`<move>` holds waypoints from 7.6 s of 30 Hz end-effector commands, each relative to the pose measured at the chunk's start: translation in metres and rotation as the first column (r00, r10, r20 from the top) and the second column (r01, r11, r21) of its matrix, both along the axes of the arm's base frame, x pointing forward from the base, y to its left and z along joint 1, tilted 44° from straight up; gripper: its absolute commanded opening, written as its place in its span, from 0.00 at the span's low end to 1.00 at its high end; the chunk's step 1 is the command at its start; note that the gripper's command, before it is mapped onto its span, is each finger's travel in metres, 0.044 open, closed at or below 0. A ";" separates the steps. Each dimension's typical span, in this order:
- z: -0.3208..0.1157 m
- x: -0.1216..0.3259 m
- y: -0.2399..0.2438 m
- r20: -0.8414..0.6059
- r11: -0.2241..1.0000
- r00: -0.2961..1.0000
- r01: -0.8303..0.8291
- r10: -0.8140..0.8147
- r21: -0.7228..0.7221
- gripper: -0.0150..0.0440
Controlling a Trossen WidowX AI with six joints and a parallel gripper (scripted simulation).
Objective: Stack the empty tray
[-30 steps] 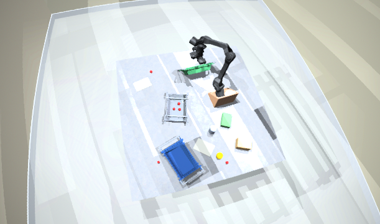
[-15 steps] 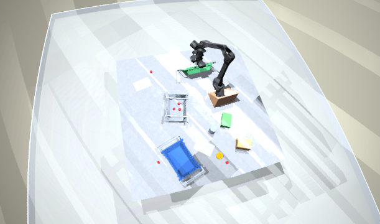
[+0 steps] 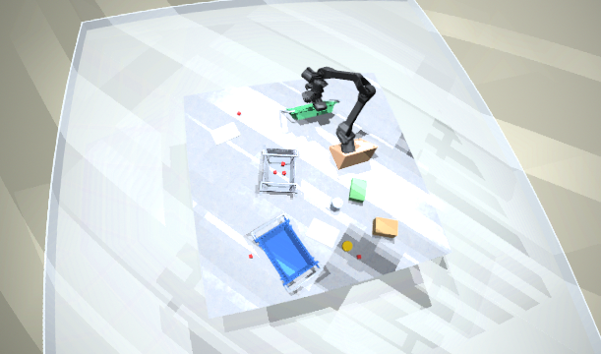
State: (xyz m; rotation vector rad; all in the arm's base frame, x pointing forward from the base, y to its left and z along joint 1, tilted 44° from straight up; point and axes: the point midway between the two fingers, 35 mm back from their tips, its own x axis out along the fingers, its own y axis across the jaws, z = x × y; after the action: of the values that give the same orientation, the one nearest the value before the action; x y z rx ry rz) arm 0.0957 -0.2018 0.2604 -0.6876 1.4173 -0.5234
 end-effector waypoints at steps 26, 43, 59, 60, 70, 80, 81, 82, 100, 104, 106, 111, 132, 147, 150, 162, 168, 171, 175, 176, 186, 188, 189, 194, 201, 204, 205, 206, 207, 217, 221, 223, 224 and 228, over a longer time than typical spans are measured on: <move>0.013 -0.002 0.042 -0.003 1.000 1.000 -0.002 0.002 0.014 0.25; 0.013 -0.002 0.042 -0.003 1.000 1.000 -0.002 0.002 0.014 0.25; 0.013 -0.002 0.042 -0.003 1.000 1.000 -0.002 0.002 0.014 0.25; 0.013 -0.002 0.042 -0.003 1.000 1.000 -0.002 0.002 0.014 0.25; 0.013 -0.002 0.042 -0.003 1.000 1.000 -0.002 0.002 0.014 0.48; 0.001 -0.003 0.047 0.205 0.971 0.950 0.225 -0.237 0.081 0.92; -0.003 -0.003 0.047 0.264 0.953 0.916 0.286 -0.304 0.105 0.97; -0.006 -0.002 0.048 0.319 0.930 0.873 0.343 -0.368 0.134 1.00; -0.068 -0.004 0.055 0.531 0.265 -0.386 0.560 -0.755 0.785 1.00; -0.076 -0.004 0.056 0.445 0.168 -0.574 0.470 -0.687 0.867 1.00; -0.082 -0.005 0.057 0.394 0.126 -0.656 0.417 -0.644 0.900 1.00; -0.093 -0.006 0.058 0.239 0.037 -0.831 0.256 -0.503 0.966 1.00; -0.114 -0.007 0.061 -0.134 -0.037 -0.982 -0.130 -0.131 0.991 1.00; -0.124 -0.002 0.052 -0.134 -0.044 -0.983 -0.129 -0.128 0.991 1.00; -0.129 0.000 0.047 -0.134 -0.046 -0.983 -0.129 -0.127 0.991 1.00; -0.151 0.004 0.026 -0.134 -0.047 -0.983 -0.129 -0.126 0.990 1.00; -0.162 0.004 0.015 -0.133 -0.042 -0.983 -0.129 -0.128 0.991 1.00; -0.167 0.002 0.010 -0.132 -0.039 -0.983 -0.128 -0.129 0.991 1.00; -0.173 0.000 0.003 -0.130 -0.033 -0.983 -0.127 -0.131 0.991 1.00; -0.174 0.000 0.002 -0.130 -0.032 -0.983 -0.126 -0.132 0.991 1.00; -0.175 0.000 0.002 -0.129 -0.032 -0.983 -0.126 -0.132 0.991 0.93; -0.175 0.000 0.002 -0.129 -0.032 -0.983 -0.126 -0.132 0.991 0.88; -0.175 0.000 0.002 -0.129 -0.032 -0.983 -0.126 -0.132 0.991 0.85; -0.175 0.000 0.002 -0.129 -0.032 -0.983 -0.126 -0.132 0.991 0.73; -0.175 0.000 0.002 -0.129 -0.032 -0.983 -0.126 -0.132 0.991 0.61; -0.175 0.000 0.002 -0.129 -0.032 -0.983 -0.126 -0.132 0.991 0.57; -0.175 0.000 0.002 -0.129 -0.032 -0.983 -0.126 -0.132 0.991 0.56; -0.175 0.000 0.002 -0.129 -0.032 -0.983 -0.126 -0.132 0.991 0.55; -0.175 0.000 0.002 -0.129 -0.032 -0.983 -0.126 -0.132 0.991 0.54; -0.175 0.000 0.002 -0.129 -0.032 -0.983 -0.126 -0.132 0.991 0.43; -0.175 0.000 0.002 -0.129 -0.032 -0.983 -0.126 -0.132 0.991 0.38; -0.175 0.000 0.002 -0.129 -0.032 -0.983 -0.126 -0.132 0.991 0.36; -0.175 0.000 0.002 -0.129 -0.032 -0.983 -0.126 -0.132 0.991 0.35; -0.175 0.000 0.002 -0.129 -0.032 -0.983 -0.126 -0.132 0.991 0.30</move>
State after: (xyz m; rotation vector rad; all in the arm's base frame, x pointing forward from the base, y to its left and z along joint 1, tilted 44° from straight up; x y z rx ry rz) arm 0.0956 -0.2011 0.0874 1.7800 -0.6191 -1.6807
